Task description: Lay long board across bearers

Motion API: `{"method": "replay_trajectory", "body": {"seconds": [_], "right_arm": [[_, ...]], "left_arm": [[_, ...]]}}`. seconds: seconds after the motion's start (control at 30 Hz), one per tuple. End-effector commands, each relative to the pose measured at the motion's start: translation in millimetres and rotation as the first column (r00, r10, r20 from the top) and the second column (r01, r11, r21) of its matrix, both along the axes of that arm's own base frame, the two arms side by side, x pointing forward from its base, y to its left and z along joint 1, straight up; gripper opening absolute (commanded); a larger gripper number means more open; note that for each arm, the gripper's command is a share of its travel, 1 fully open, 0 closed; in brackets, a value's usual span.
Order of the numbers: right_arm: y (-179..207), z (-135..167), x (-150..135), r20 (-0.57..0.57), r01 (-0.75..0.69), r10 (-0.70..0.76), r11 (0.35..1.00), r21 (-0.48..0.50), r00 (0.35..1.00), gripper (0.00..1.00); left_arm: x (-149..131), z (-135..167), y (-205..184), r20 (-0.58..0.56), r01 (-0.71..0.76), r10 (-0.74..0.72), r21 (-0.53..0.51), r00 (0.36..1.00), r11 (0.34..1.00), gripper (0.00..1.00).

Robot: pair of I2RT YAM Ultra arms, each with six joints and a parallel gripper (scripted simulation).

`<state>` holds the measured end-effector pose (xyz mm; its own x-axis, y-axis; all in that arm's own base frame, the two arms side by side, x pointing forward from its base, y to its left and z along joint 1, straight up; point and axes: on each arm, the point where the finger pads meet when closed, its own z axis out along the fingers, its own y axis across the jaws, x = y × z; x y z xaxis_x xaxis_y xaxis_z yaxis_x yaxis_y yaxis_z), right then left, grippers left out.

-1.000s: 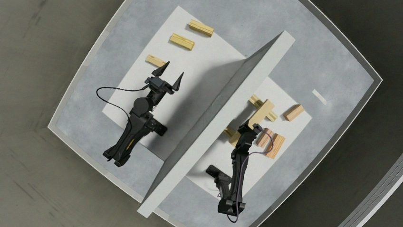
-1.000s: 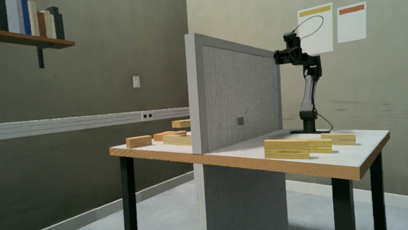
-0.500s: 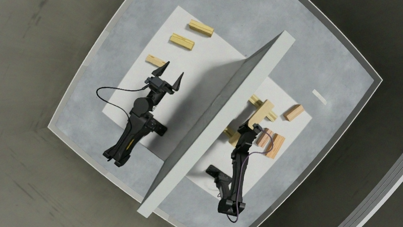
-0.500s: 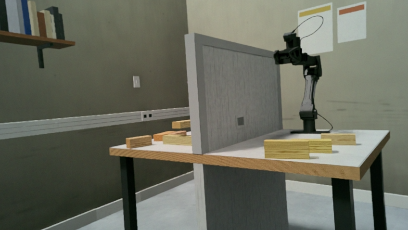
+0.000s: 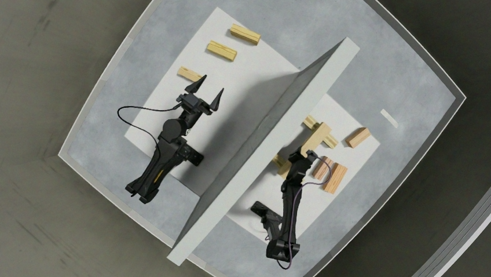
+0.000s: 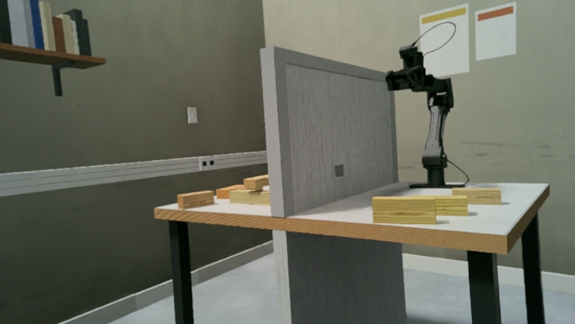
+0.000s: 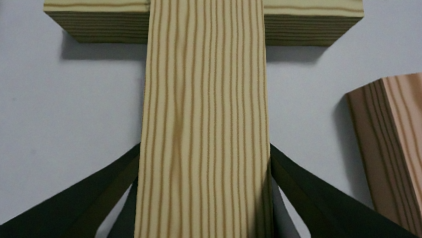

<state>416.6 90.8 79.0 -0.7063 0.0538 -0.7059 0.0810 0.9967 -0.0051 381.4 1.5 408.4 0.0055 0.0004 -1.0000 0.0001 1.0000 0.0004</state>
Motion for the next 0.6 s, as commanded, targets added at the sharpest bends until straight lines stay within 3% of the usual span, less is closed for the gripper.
{"method": "replay_trajectory", "body": {"seconds": [0.0,0.03,0.13,0.17,0.23,0.3,0.4,0.47,0.57], "right_arm": [[-2,17,15,0.11,0.023,-0.027,0.999,0.032,0.994,0.0],[1,25,21,0.132,0.022,-0.027,0.999,0.039,0.991,0.0],[-1,12,15,0.113,0.022,-0.026,0.999,0.032,0.993,0.0],[1,29,22,0.143,0.019,-0.025,0.999,0.041,0.989,0.0],[1,29,22,0.143,0.019,-0.025,0.999,0.041,0.989,0.0],[-1,-4,15,0.086,0.025,-0.027,0.999,0.025,0.996,0.0],[0,9,18,0.12,0.022,-0.026,0.999,0.035,0.992,0.0],[4,36,28,0.179,0.018,-0.028,0.998,0.056,0.983,0.0],[5,18,30,0.145,0.021,-0.027,0.999,0.045,0.989,0.0]], "left_arm": [[-3,18,-4,0.027,0.005,-0.005,0.005,1.0,1.0,0.74],[-3,18,-4,0.027,0.005,-0.005,0.005,1.0,1.0,0.74],[-3,18,-4,0.027,0.005,-0.005,0.005,1.0,1.0,0.74],[-3,18,-4,0.027,0.005,-0.005,0.005,1.0,1.0,0.74],[-3,18,-4,0.027,0.005,-0.005,0.005,1.0,1.0,0.74],[-3,18,-4,0.027,0.005,-0.005,0.005,1.0,1.0,0.74],[-3,18,-4,0.027,0.005,-0.005,0.005,1.0,1.0,0.74],[-3,18,-4,0.027,0.005,-0.005,0.005,1.0,1.0,0.74],[-3,18,-4,0.027,0.005,-0.005,0.005,1.0,1.0,0.74]]}}
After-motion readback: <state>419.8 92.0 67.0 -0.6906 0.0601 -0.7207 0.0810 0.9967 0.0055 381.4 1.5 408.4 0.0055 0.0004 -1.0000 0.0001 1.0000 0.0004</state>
